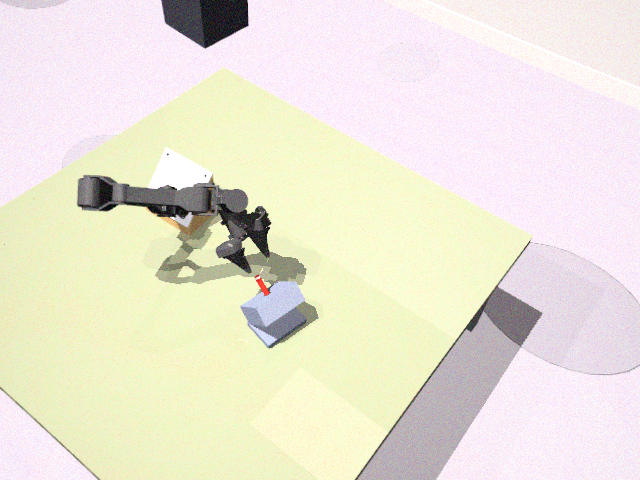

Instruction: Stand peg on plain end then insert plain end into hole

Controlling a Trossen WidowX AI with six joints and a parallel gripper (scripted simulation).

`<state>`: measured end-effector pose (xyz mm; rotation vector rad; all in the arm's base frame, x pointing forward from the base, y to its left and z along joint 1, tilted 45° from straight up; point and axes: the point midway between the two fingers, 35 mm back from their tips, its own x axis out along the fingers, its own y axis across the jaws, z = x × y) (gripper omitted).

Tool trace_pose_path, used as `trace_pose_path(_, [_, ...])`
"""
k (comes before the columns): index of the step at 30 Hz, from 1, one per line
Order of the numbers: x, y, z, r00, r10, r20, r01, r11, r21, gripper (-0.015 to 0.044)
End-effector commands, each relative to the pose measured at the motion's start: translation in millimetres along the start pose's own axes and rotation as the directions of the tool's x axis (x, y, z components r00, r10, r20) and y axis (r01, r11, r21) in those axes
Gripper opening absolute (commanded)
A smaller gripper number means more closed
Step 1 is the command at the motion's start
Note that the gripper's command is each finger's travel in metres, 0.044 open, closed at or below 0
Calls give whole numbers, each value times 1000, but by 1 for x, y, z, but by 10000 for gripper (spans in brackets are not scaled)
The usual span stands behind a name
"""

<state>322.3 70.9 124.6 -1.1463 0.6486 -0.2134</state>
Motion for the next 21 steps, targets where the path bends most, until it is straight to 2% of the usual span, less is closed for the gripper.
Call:
trace_pose_path(1, [-6,-2,0,1000,-7,0,7,1000,10,440])
trace_pose_path(21, [-28,3,0,1000,-13,5,13,1000,2,440])
